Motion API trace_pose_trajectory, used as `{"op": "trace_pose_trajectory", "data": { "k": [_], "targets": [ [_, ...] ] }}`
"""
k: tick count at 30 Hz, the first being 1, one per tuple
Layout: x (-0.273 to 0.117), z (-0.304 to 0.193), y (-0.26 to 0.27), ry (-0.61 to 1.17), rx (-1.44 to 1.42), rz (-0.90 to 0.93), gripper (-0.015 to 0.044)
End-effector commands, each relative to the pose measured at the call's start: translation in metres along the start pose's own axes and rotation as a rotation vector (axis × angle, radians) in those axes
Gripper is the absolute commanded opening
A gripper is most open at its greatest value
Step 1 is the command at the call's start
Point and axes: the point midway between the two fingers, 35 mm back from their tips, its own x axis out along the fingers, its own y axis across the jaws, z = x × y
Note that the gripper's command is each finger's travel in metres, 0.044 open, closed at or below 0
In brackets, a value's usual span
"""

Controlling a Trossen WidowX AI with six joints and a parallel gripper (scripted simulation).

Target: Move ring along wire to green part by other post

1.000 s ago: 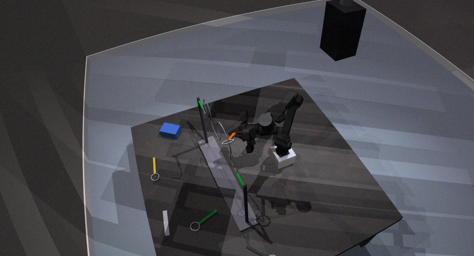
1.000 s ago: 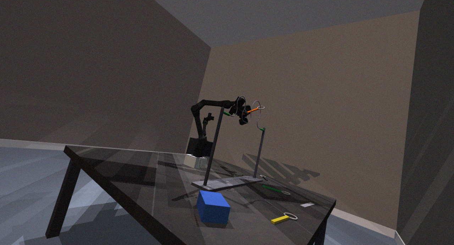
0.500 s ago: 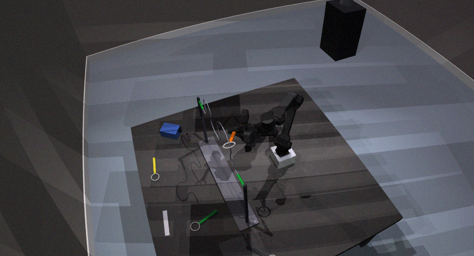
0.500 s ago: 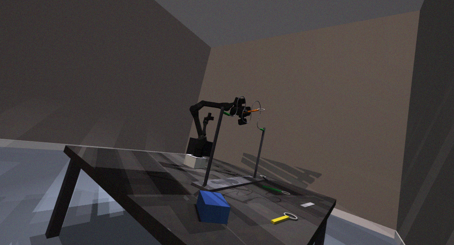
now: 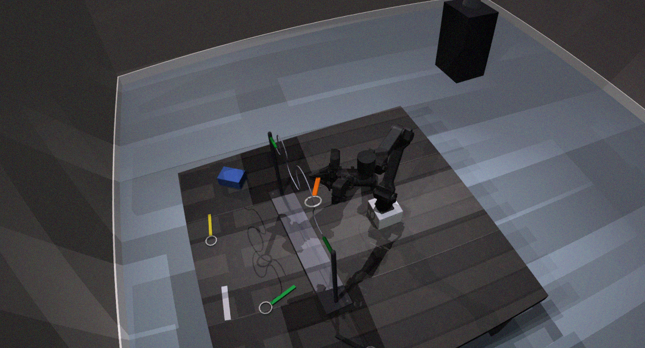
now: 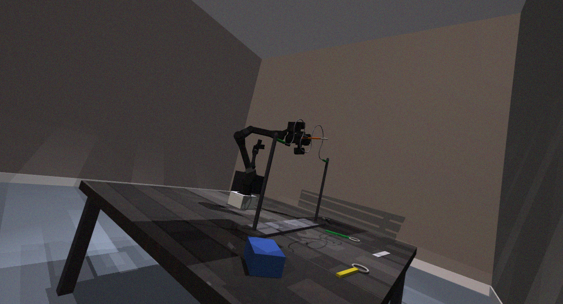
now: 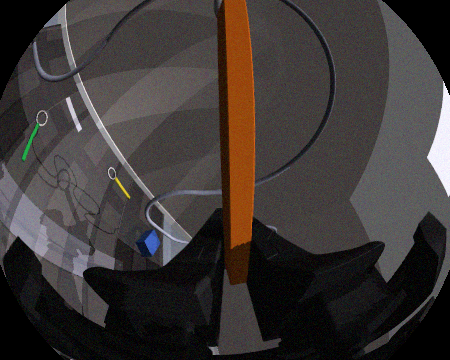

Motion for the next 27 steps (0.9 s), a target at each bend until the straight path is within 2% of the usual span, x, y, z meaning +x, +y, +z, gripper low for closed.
{"op": "trace_pose_trajectory", "data": {
  "k": [1,27],
  "targets": [
    [-0.001,-0.002,-0.004,-0.003,-0.05,-0.034,-0.015],
    [0.0,0.0,-0.016,-0.039,-0.354,-0.199,-0.015]
  ]
}}
